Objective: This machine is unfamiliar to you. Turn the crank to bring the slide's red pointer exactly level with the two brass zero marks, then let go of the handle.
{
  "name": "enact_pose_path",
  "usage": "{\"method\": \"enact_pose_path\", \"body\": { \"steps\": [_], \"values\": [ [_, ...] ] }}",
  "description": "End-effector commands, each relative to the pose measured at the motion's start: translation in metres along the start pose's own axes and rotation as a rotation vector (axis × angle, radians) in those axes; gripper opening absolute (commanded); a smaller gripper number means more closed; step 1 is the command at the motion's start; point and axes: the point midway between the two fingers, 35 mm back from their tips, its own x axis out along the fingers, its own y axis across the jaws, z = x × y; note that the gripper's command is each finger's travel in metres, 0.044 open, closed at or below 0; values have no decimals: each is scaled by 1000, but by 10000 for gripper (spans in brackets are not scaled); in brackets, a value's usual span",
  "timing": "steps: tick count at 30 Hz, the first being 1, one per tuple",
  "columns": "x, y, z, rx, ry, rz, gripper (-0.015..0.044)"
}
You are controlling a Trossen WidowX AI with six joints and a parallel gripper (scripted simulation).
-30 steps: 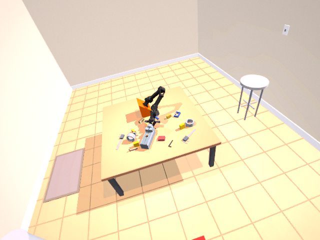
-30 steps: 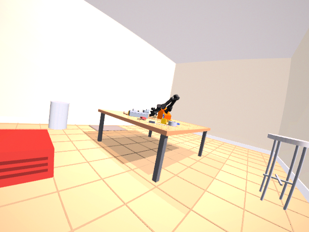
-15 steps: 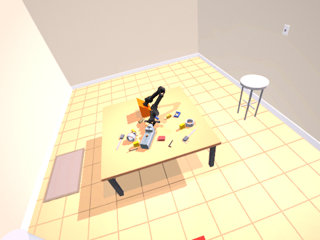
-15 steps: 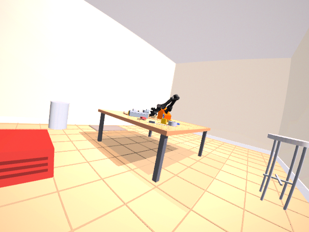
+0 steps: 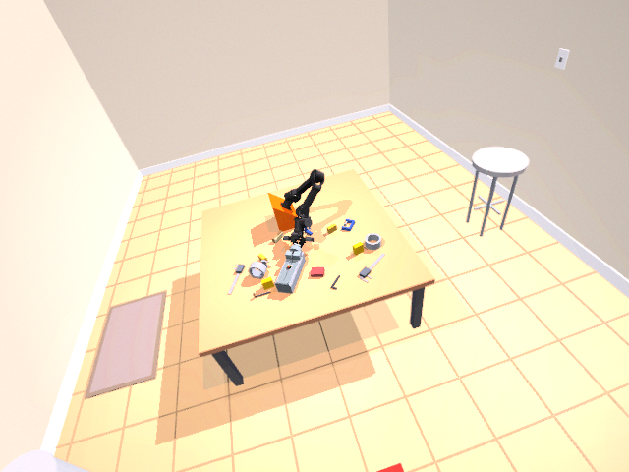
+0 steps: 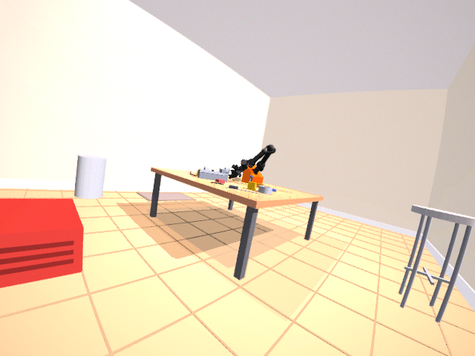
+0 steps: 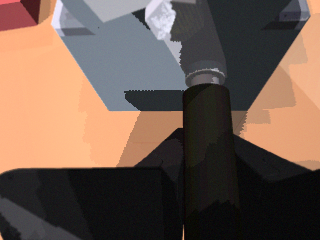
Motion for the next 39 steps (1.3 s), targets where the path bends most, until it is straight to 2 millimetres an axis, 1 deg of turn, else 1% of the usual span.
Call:
{"method": "enact_pose_path", "body": {
  "steps": [1, 4, 5, 13, 30, 33, 39],
  "values": [
    [-3, -9, 2, 10, -7, -20, 0],
    [-3, -10, 3, 10, -7, -20, 0],
    [-1, -2, 1, 0, 0, -1, 0],
    [-1, -2, 1, 0, 0, -1, 0],
    [-1, -2, 1, 0, 0, -1, 440],
    [-5, -1, 5, 0, 0, -2, 440],
    [-22, -1, 24, -2, -1, -2, 440]
  ]
}}
